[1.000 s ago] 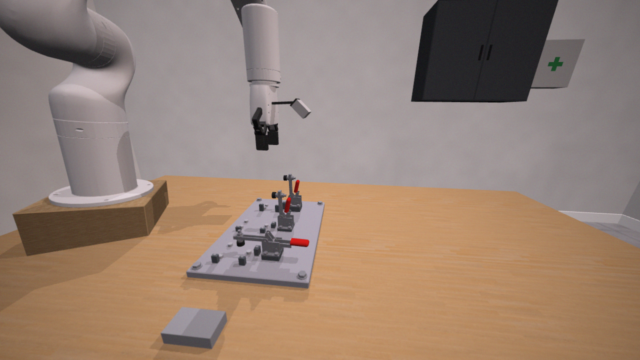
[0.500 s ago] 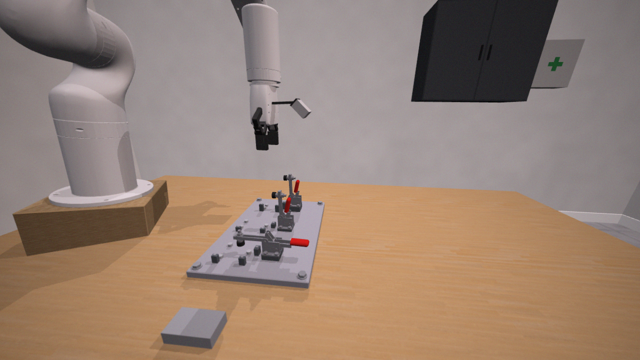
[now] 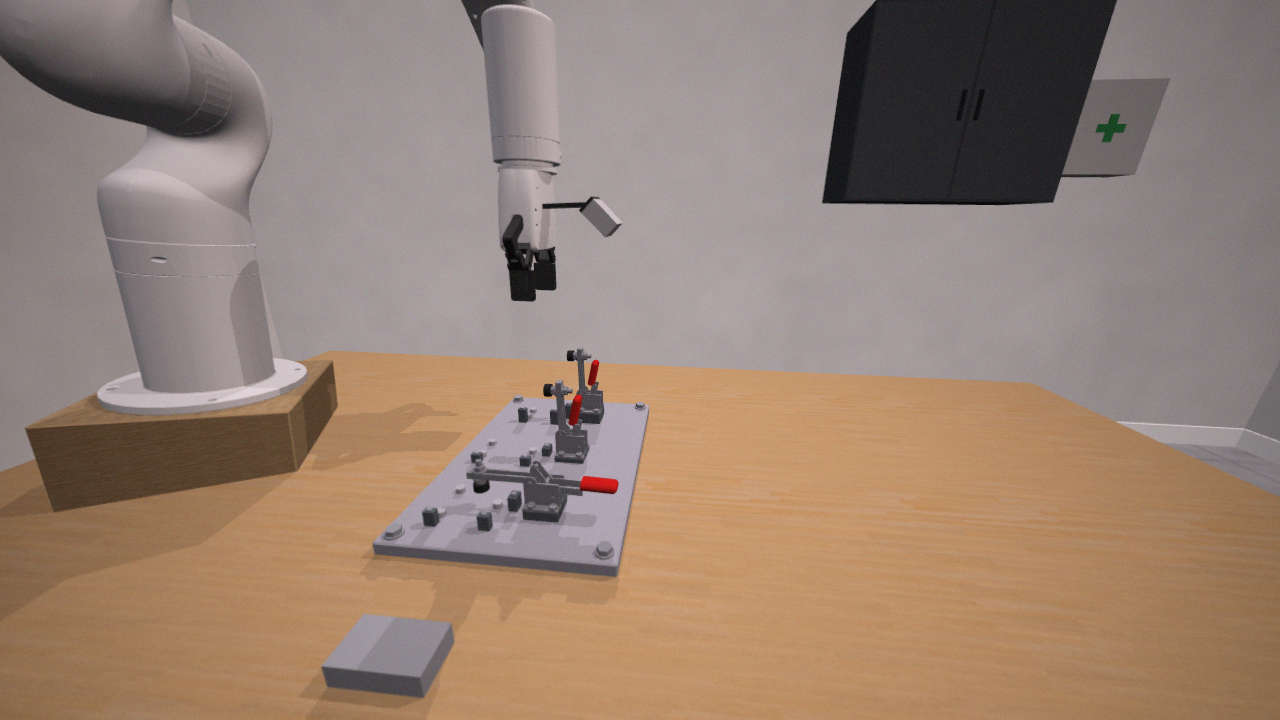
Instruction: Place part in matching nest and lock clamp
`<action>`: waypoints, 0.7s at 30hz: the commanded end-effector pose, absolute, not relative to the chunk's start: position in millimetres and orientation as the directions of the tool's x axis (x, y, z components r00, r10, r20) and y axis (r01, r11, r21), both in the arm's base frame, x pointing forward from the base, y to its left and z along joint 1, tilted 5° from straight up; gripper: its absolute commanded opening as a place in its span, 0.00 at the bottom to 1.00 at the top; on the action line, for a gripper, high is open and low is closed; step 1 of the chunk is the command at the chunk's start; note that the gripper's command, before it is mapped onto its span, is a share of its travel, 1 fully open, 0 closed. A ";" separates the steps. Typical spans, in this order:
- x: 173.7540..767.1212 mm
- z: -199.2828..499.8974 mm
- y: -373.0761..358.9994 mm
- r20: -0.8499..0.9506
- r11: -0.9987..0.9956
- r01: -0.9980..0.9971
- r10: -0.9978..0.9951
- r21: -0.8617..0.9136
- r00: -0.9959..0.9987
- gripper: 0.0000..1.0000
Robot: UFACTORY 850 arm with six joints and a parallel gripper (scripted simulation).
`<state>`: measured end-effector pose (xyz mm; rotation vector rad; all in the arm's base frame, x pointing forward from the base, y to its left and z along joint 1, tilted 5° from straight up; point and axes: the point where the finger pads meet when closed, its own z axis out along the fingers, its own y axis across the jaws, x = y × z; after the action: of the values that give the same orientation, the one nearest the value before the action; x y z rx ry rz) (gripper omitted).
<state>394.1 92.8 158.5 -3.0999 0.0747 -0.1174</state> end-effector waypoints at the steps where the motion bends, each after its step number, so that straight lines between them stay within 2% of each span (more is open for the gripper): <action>1: 394.6 158.7 83.4 0.076 -0.998 -0.047 -0.050 -0.041 0.996 1.00; 7: 394.3 158.0 65.3 0.076 -0.998 -0.047 -0.050 -0.041 0.996 1.00; 21: 392.8 154.3 -28.9 0.076 -0.998 -0.047 -0.050 -0.041 0.996 1.00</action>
<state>391.1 -11.8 154.3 -3.1139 0.0823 -0.1172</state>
